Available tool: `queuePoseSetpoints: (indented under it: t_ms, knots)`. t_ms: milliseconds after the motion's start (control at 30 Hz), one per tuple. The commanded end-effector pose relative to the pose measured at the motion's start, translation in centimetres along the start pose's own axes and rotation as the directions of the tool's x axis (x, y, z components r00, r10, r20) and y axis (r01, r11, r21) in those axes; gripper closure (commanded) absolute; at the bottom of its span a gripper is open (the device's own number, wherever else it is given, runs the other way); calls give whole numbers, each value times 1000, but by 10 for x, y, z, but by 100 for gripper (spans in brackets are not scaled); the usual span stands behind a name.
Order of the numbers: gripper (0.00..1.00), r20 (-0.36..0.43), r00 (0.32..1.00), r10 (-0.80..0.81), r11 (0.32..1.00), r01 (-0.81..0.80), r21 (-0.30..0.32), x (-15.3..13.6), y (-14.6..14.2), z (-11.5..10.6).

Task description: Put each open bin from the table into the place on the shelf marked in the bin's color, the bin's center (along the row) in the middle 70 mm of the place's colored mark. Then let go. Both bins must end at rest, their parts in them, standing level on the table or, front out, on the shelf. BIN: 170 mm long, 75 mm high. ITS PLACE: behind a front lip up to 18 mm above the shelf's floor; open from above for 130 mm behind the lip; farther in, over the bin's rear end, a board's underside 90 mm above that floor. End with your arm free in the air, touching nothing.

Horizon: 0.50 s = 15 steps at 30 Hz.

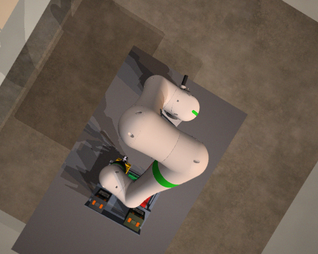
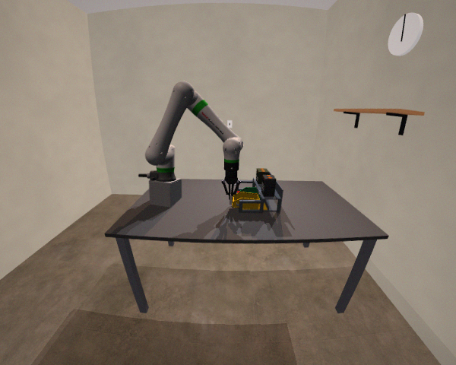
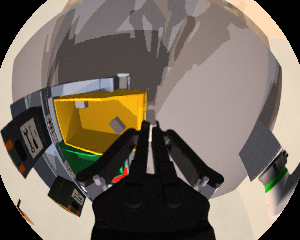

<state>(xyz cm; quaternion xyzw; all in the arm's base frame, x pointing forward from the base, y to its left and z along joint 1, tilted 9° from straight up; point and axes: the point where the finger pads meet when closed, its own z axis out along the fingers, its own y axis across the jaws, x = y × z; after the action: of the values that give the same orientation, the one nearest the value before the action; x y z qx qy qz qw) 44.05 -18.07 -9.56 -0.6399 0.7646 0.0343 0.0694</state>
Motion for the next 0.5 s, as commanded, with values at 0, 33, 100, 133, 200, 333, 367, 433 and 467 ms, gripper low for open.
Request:
queuePoseSetpoints:
  t_ms: [0, 33, 100, 133, 200, 333, 367, 433, 467]
  knots:
    - [100, 0, 1000, 0, 1000, 0, 0, 0, -2, 0]
    - [100, 0, 1000, 0, 1000, 0, 0, 0, -2, 0]
    - [100, 0, 1000, 0, 1000, 0, 0, 0, -3, 0]
    - [100, 0, 1000, 0, 1000, 0, 0, 0, -4, 0]
    - [100, 0, 1000, 0, 1000, 0, 0, 0, -4, 0]
    - [100, 0, 1000, 0, 1000, 0, 0, 0, -6, 0]
    - [100, 0, 1000, 0, 1000, 0, 0, 0, -7, 0]
    - [100, 0, 1000, 0, 1000, 0, 0, 0, -8, 0]
    - [100, 0, 1000, 0, 1000, 0, 0, 0, -9, 0]
